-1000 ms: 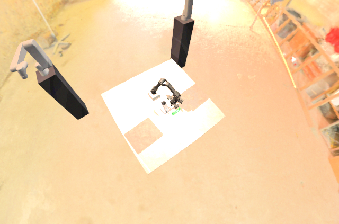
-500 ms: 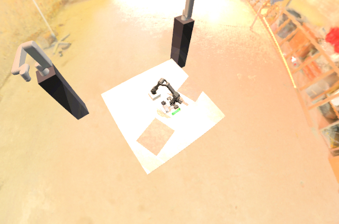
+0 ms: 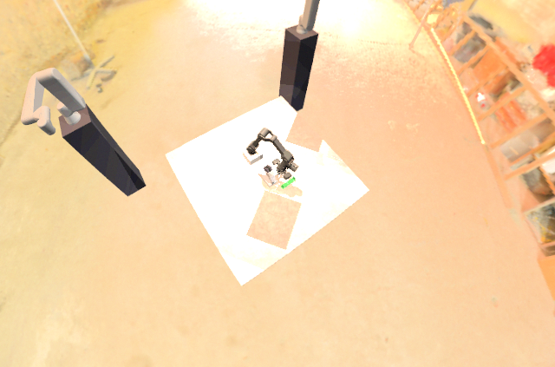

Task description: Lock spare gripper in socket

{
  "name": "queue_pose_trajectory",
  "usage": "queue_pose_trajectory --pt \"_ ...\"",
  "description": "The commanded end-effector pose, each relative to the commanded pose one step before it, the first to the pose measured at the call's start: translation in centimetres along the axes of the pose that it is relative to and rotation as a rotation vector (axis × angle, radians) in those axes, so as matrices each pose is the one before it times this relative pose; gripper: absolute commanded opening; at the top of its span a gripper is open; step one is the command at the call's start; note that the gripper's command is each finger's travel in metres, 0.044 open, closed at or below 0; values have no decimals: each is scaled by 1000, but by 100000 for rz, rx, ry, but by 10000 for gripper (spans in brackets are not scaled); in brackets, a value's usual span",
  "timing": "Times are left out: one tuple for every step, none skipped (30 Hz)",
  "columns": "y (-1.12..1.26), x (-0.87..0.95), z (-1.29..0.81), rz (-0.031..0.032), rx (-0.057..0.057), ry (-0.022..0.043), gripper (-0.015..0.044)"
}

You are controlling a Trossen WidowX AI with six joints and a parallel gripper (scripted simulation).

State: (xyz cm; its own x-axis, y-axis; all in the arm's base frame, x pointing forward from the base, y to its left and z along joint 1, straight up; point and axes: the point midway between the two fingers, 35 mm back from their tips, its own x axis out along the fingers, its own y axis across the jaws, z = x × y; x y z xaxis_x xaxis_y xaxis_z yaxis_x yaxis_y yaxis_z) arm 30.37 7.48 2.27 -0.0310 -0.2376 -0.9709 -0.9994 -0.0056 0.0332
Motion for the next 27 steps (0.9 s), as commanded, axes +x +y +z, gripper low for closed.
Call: queue_pose_trajectory --pt "15 -97 -334 -186 -60 -518 0" --pt "-6 27 -106 86 -14 -29 0" --pt "-4 18 -71 58 -9 -19 0" --pt "-1 6 -24 19 -3 -7 0" --pt "-1 9 -39 36 -2 -8 0" --pt "-1 18 -76 70 -4 -16 0" --pt "-1 19 -83 76 -4 -18 0" --pt "-1 14 -62 57 -3 -14 0" --pt "-4 19 -71 61 -12 -16 0" --pt "-6 28 -108 92 -19 -25 0" --pt "-4 19 -72 62 -12 -17 0" --pt "-1 6 -24 21 -4 -6 0" --pt "-2 9 -39 35 -8 -6 0" --pt "-4 18 -76 69 -15 -12 0" --pt "-4 19 -83 76 -17 -14 0" --pt "-3 15 -62 57 -12 -10 0" --pt "-6 18 -72 63 -24 -13 0" --pt "-9 28 -109 95 -36 -20 0" --pt "-6 18 -73 64 -24 -14 0" --pt "-2 6 -24 21 -8 -5 0" --pt "-2 9 -40 39 -11 -5 0" --pt "-3 18 -78 76 -21 -10 0" --pt "-3 19 -85 83 -23 -12 0" --pt "-2 14 -63 62 -17 -9 0" --pt "-17 16 -72 69 -17 -11 0" --pt "-25 25 -112 106 -26 -17 0" --pt "-17 17 -76 72 -18 -12 0"
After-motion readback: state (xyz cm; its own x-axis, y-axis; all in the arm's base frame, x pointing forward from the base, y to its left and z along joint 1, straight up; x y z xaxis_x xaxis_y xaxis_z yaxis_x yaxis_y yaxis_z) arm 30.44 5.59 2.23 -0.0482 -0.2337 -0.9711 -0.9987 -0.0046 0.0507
